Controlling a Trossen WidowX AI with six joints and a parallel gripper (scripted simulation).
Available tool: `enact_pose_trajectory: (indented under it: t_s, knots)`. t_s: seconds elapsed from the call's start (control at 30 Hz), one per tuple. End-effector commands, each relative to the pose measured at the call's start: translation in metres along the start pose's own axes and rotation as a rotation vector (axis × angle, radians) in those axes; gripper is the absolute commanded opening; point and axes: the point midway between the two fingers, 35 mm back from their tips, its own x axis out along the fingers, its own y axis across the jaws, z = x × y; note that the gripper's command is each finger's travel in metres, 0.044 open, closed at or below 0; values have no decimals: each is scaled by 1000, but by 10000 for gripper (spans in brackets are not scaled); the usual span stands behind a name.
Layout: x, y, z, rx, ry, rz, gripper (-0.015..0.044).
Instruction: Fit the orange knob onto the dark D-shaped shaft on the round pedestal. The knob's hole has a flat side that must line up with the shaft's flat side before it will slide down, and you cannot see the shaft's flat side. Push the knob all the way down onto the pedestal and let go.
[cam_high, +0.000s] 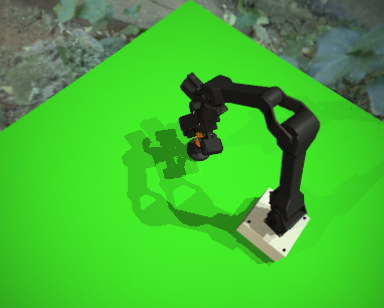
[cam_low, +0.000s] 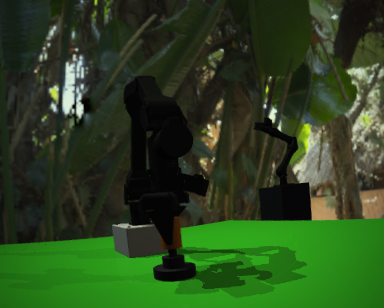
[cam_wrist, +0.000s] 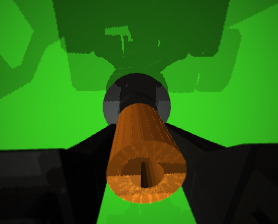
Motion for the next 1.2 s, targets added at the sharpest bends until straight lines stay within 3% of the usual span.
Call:
enact_pose_trajectory:
  t_s: [0.0,0.2,1.17]
  knots:
    - [-4,-3,1,-28,-2,-8,0]
    - [-6,-5,2,-212,-1,-8,0]
    - [-4,-6,3,-220,-1,-8,0]
